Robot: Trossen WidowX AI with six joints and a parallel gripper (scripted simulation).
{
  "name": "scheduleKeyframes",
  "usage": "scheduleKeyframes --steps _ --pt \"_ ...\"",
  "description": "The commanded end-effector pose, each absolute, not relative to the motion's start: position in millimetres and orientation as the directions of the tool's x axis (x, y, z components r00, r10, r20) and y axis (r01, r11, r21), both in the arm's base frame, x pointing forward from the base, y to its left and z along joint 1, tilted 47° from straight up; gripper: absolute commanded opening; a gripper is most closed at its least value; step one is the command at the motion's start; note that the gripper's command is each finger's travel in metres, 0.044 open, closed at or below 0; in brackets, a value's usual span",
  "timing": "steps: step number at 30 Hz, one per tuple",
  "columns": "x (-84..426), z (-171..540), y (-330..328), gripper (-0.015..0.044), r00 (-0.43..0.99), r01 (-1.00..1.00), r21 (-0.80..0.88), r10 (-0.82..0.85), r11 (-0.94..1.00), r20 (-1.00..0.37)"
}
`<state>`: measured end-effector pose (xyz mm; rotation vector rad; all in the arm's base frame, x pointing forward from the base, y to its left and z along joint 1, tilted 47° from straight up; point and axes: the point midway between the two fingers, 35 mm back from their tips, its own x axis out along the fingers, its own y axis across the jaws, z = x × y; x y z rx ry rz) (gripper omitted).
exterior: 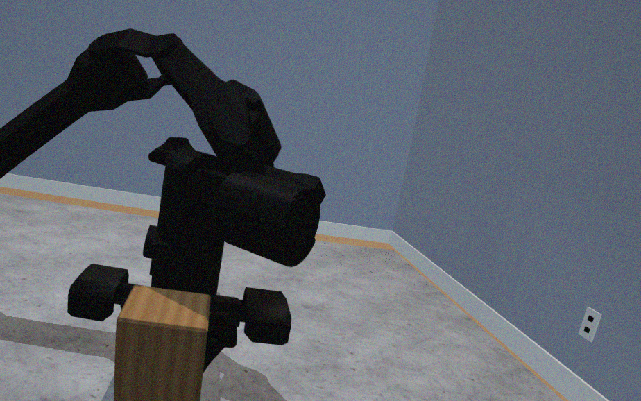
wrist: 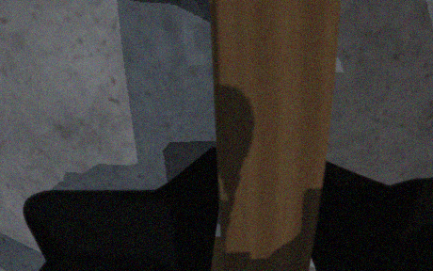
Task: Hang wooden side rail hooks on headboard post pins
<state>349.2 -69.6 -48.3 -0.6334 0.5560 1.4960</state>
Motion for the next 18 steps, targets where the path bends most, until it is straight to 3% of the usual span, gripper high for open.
scheduleKeyframes --steps 1,18 --pt "349.0 -49.3 -73.3 0.0000 0.018 -0.999 -0.043 0.720 -0.017 -0.693" --pt "349.0 -51.3 -71.3 0.0000 0.018 -0.999 -0.043 0.721 -0.017 -0.693"
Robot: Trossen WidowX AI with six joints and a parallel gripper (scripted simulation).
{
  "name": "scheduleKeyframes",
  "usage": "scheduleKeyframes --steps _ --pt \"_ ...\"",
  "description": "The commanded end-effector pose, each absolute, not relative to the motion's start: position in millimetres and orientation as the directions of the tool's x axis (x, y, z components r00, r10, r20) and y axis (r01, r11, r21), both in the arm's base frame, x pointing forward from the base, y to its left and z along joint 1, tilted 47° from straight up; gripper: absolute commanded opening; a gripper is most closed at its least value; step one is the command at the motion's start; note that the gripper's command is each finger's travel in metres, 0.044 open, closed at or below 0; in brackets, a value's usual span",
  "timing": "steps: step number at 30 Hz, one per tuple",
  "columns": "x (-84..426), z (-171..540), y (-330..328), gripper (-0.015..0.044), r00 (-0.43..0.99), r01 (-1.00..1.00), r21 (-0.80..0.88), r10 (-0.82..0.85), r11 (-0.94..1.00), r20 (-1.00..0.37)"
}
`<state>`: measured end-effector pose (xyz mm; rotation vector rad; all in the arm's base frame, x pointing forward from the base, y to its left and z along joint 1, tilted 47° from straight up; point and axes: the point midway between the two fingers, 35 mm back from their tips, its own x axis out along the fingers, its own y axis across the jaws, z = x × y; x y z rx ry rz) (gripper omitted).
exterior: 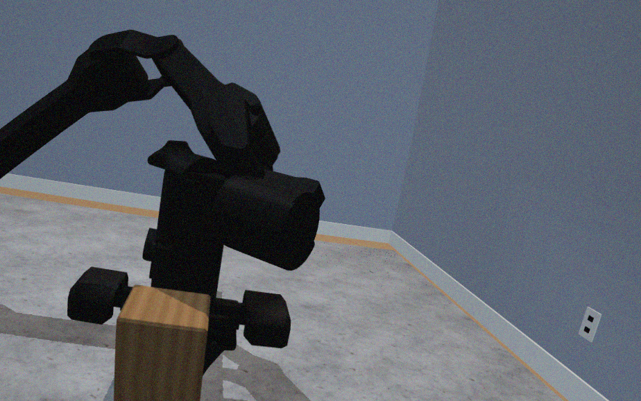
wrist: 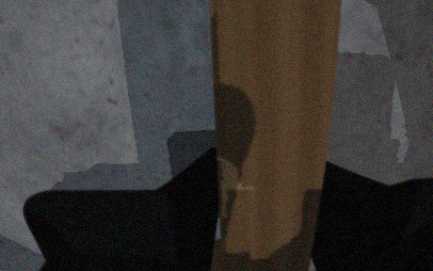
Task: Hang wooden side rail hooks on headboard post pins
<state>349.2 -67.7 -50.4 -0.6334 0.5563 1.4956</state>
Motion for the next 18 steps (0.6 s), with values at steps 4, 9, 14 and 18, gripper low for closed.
scheduleKeyframes --steps 4,9,14,18 --pt "349.1 -51.7 -70.8 0.0000 0.018 -0.999 -0.043 0.721 -0.017 -0.693" --pt "349.1 -52.3 -70.2 0.0000 0.018 -0.999 -0.043 0.721 -0.017 -0.693" --pt "349.1 -52.9 -69.6 0.0000 0.018 -0.999 -0.043 0.721 -0.017 -0.693" --pt "349.1 -53.2 -69.2 0.0000 0.018 -0.999 -0.043 0.721 -0.017 -0.693"
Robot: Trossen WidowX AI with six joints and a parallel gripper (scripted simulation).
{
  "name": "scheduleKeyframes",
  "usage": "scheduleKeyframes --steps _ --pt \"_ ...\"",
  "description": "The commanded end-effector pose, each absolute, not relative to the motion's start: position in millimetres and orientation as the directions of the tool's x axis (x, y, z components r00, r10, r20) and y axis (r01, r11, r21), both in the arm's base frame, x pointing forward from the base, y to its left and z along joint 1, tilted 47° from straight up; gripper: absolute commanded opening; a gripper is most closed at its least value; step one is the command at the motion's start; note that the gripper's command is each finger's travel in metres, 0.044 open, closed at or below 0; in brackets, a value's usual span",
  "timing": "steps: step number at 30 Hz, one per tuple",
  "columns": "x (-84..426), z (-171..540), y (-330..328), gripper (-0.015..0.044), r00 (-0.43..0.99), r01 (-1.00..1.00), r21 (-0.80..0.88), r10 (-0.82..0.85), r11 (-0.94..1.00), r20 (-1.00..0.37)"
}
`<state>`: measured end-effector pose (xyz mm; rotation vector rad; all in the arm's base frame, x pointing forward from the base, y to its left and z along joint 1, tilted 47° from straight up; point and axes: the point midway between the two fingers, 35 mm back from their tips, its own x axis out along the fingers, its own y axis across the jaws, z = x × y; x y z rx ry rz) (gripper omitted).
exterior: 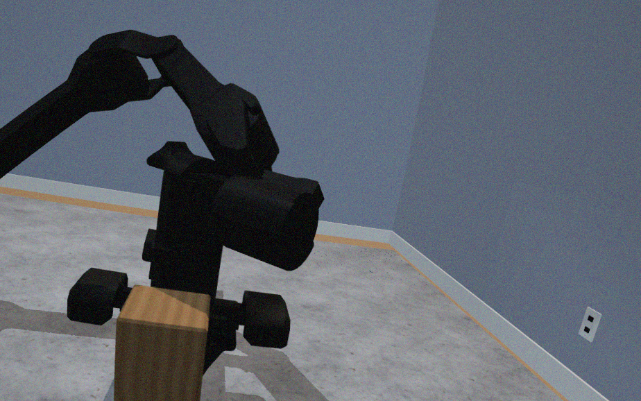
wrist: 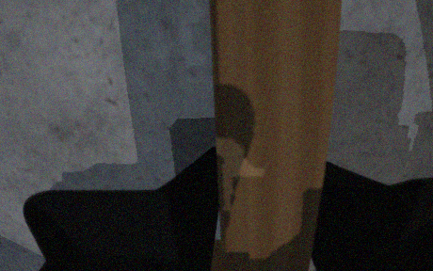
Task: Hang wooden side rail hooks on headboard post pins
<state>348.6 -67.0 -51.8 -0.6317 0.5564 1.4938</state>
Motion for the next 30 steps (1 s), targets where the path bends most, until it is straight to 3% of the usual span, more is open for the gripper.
scheduleKeyframes --steps 1,4,21,30 --pt "349 -53 -69 0.0000 0.018 -0.999 -0.043 0.721 -0.017 -0.693" --pt "349 -54 -69 0.0000 0.018 -0.999 -0.043 0.721 -0.017 -0.693" --pt "348 -29 -92 0.0440 0.017 -0.999 -0.042 0.721 -0.017 -0.693" --pt "347 -16 -88 0.0440 0.017 -0.999 -0.042 0.720 -0.017 -0.694"
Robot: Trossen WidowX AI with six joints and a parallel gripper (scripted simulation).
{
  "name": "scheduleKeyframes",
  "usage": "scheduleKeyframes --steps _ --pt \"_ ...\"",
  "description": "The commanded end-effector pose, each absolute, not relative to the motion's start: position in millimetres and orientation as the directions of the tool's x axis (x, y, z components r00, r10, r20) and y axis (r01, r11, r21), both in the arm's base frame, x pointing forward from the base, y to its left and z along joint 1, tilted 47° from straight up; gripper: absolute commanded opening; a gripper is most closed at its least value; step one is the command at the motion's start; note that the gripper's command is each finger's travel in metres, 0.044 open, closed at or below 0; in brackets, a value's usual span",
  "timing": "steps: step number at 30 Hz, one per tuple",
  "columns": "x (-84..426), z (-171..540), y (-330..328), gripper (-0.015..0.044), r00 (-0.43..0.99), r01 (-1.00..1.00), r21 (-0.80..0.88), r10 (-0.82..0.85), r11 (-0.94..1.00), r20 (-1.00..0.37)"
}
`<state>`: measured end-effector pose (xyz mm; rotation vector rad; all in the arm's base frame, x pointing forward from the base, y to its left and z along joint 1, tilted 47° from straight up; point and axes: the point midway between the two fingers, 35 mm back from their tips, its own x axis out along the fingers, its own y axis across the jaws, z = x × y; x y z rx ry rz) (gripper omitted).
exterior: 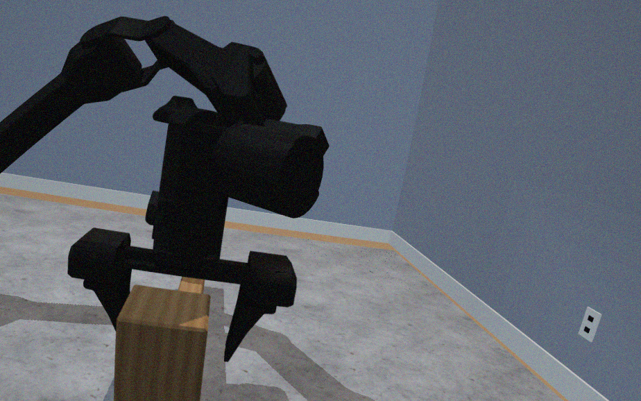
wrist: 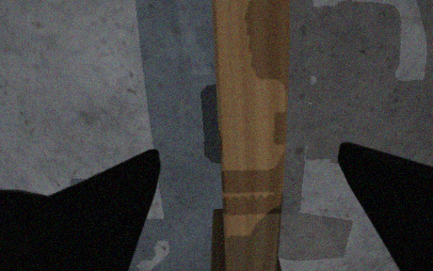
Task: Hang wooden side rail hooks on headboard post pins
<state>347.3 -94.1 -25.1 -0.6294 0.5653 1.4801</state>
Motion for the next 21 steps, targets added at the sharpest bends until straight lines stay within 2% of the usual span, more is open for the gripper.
scheduleKeyframes --steps 1,21 --pt "346.9 -10.3 -82.1 0.0440 0.017 -0.999 -0.042 0.720 -0.017 -0.693" --pt "347.8 -6.1 -75.1 0.0440 0.011 -0.998 -0.047 0.719 -0.030 -0.695"
